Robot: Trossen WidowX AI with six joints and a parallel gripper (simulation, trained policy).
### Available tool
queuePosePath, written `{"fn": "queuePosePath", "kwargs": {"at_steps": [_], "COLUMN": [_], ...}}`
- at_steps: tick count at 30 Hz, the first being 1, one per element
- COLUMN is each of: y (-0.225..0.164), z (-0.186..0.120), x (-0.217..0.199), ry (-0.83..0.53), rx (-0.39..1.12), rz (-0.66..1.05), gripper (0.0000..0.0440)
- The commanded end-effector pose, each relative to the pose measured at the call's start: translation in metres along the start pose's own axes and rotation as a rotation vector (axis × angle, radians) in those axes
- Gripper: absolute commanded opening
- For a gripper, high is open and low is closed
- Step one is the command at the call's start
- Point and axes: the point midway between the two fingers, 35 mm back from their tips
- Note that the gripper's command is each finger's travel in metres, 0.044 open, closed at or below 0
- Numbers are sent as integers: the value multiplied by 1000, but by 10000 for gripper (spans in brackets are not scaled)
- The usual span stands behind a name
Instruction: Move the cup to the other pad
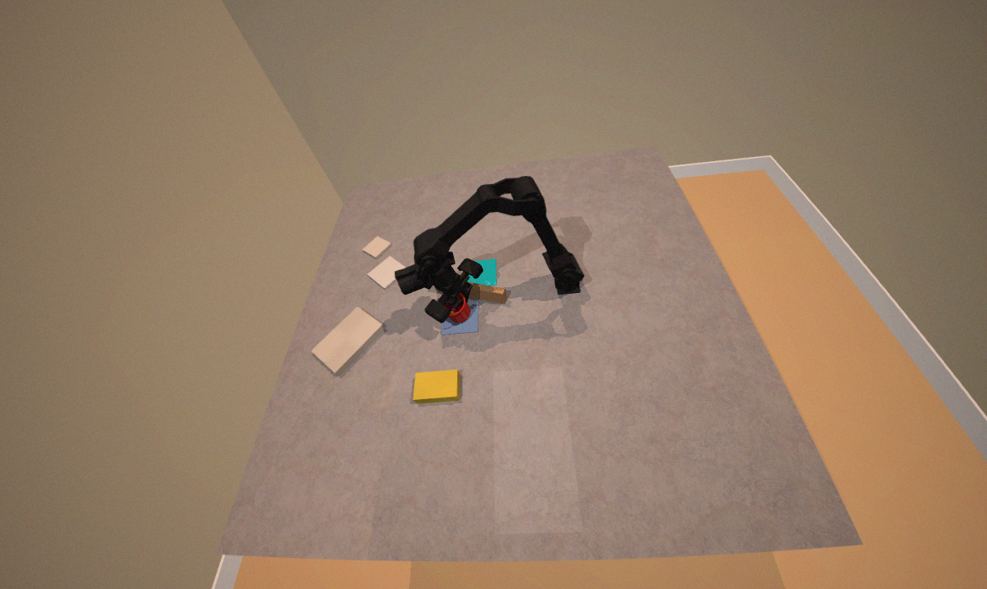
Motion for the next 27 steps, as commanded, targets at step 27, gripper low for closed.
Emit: {"fn": "queuePosePath", "kwargs": {"at_steps": [27], "y": [25], "z": [-70], "x": [-47], "ry": [116], "rx": [-58], "rz": [208], "gripper": [0]}}
Point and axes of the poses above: the point midway between the two fingers, 35 mm back from their tips, its own z axis out along the fingers, its own x axis across the jaws, y = z × x, and after that the axes turned 1 degree about z, right-handed
